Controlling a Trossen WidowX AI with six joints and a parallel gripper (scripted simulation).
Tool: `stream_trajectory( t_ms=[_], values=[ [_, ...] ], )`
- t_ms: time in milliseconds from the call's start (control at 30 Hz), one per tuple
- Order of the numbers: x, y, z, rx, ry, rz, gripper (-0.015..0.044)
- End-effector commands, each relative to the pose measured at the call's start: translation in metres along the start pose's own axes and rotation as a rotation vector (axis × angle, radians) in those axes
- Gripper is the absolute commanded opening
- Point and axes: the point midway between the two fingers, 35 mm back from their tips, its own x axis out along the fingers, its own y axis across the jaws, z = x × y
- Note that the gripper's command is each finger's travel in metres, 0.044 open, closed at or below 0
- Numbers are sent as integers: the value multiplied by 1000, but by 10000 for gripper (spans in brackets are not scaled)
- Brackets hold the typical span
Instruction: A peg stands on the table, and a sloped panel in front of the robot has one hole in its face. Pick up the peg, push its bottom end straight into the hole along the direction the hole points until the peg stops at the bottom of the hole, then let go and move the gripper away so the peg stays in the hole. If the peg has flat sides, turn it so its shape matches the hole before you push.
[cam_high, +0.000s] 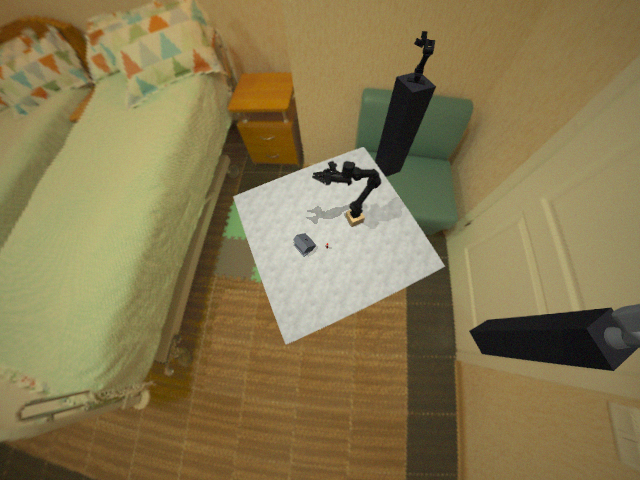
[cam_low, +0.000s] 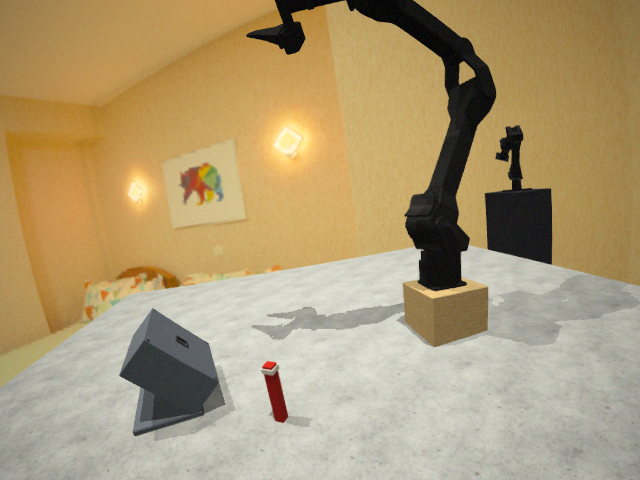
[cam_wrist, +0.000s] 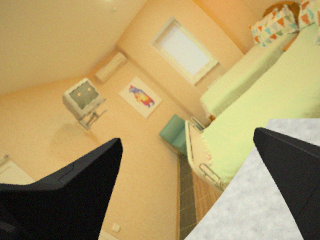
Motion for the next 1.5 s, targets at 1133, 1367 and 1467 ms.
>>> stream_trajectory(
  t_ms=[1133, 1367, 1467],
  values=[
    [28, -44, -311, -280, 848, -170, 440],
    [12, -61, -358, -321, 1000, -233, 440],
    [3, -70, -377, -339, 1064, -264, 440]
  ],
)
